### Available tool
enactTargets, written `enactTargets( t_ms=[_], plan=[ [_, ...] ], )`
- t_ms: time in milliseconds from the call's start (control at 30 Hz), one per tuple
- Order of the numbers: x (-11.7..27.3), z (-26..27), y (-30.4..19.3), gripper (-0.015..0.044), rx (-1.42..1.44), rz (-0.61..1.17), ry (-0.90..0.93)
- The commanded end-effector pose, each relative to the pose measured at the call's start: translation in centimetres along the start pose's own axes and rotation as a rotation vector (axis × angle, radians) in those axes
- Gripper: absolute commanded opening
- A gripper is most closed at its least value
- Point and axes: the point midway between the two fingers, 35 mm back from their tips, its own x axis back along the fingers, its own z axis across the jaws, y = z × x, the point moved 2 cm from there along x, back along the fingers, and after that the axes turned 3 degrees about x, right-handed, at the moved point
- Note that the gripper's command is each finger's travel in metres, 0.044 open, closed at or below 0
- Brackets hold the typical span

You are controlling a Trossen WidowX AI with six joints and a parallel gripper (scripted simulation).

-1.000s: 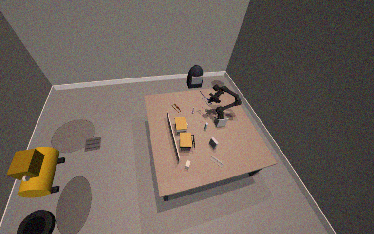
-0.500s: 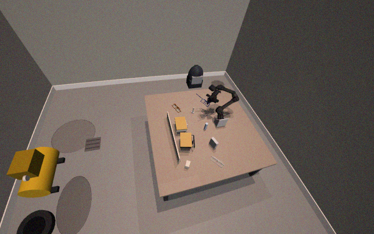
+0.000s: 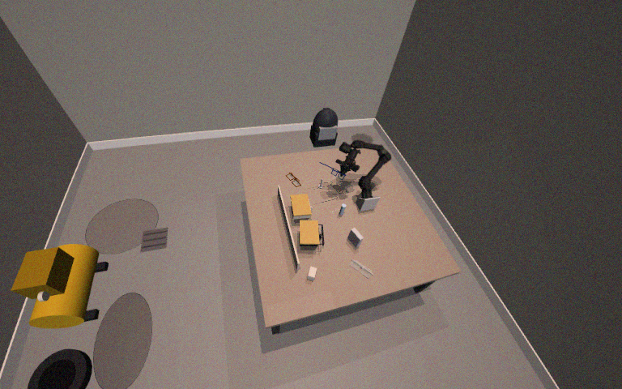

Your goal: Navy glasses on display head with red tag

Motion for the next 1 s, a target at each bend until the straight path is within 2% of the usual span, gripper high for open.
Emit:
enactTargets(
  t_ms=[0,967],
  plan=[
    [-0.7,-0.8,0.0,0.0000,-0.035,-0.011,0.040],
    [-7.6,-5.5,2.9,0.0000,-0.198,0.009,0.361]
  ],
)
